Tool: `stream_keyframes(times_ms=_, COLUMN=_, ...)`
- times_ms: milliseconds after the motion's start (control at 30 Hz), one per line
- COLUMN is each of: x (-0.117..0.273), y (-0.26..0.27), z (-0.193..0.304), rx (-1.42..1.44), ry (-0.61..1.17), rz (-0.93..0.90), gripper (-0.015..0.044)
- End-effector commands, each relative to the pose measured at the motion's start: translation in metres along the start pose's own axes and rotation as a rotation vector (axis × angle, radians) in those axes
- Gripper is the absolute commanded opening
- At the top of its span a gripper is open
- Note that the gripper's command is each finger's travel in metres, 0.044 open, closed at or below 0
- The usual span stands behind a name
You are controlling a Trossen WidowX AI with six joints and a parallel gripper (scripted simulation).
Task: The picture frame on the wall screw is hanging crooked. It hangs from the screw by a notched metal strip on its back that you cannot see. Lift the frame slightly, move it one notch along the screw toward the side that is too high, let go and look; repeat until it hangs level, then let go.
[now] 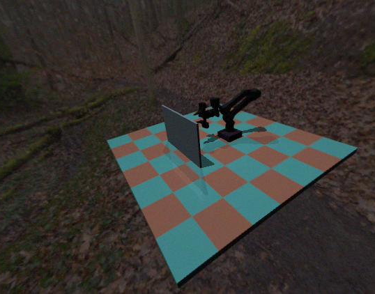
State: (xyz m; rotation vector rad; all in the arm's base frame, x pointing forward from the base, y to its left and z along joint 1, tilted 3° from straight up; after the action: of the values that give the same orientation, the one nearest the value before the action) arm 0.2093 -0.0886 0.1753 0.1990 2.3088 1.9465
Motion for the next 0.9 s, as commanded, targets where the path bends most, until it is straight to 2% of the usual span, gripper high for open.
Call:
stream_keyframes(times_ms=0, x=-0.002, y=-0.001, z=0.005, rx=-0.006, ry=-0.004, rz=-0.003, gripper=0.0260)
stream_keyframes(times_ms=300, x=-0.010, y=0.002, z=0.003, rx=-0.006, ry=-0.004, rz=-0.004, gripper=0.0260)
stream_keyframes(times_ms=700, x=-0.078, y=0.001, z=0.004, rx=-0.007, ry=-0.005, rz=-0.009, gripper=0.0260)
stream_keyframes(times_ms=867, x=-0.082, y=0.000, z=0.005, rx=-0.007, ry=-0.005, rz=-0.009, gripper=0.0260)
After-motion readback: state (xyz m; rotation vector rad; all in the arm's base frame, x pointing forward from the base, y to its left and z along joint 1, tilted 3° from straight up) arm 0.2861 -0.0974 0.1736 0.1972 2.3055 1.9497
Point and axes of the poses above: the point midway between the two fingers, 35 mm back from their tips, its own x axis back along the fingers, its own y axis across the jaws, z = x × y, the point moved 3 cm from there along x, back along the fingers, and after that the axes turned 15 degrees about x, right-handed, at the moved point
